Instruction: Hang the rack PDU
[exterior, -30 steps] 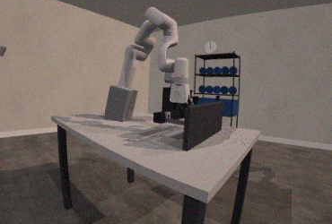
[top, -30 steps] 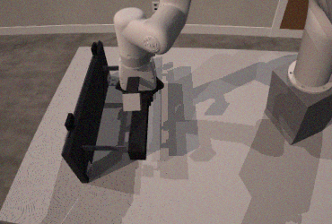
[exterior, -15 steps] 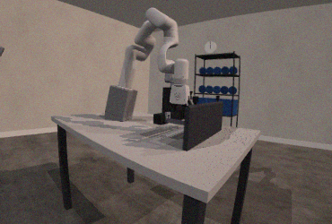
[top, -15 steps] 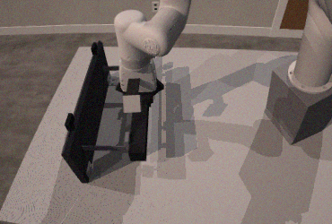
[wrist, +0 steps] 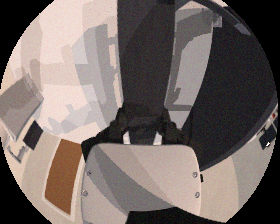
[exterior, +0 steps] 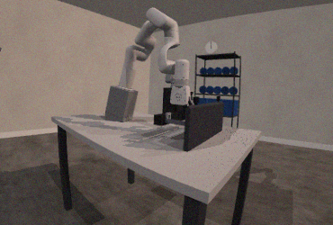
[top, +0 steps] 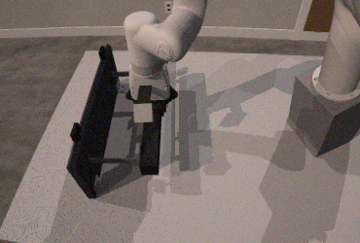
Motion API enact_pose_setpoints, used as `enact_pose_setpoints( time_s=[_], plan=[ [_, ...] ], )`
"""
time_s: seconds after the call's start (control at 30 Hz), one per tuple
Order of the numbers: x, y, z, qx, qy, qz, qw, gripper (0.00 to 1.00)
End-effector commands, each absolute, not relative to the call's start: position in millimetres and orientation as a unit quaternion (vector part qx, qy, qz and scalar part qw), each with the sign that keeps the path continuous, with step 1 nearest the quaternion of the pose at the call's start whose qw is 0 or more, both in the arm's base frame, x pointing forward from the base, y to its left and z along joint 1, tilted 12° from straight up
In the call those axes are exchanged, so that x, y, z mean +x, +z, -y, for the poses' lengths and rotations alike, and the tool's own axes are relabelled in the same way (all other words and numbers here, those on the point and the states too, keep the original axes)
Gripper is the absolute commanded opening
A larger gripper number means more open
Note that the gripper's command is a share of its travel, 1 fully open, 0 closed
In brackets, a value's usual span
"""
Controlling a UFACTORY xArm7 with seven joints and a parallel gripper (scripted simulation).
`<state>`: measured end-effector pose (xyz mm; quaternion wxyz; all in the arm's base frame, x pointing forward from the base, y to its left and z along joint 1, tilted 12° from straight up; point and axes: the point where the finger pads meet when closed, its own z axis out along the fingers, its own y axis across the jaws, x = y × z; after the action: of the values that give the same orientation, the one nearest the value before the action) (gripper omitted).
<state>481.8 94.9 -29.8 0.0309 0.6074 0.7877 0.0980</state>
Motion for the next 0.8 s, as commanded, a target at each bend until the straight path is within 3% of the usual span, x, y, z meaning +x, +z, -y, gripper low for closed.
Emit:
enact_pose_setpoints(
  time_s=[0.0,0.17,0.2,0.77],
  plan=[
    [483.3,-28.3,-94.9,0.607,0.099,-0.787,0.032,0.0],
    [483.3,-28.3,-94.9,0.607,0.099,-0.787,0.032,0.0],
    [483.3,-28.3,-94.9,0.607,0.099,-0.787,0.032,1.0],
    [483.3,-28.3,-94.9,0.607,0.099,-0.787,0.032,1.0]
  ],
)
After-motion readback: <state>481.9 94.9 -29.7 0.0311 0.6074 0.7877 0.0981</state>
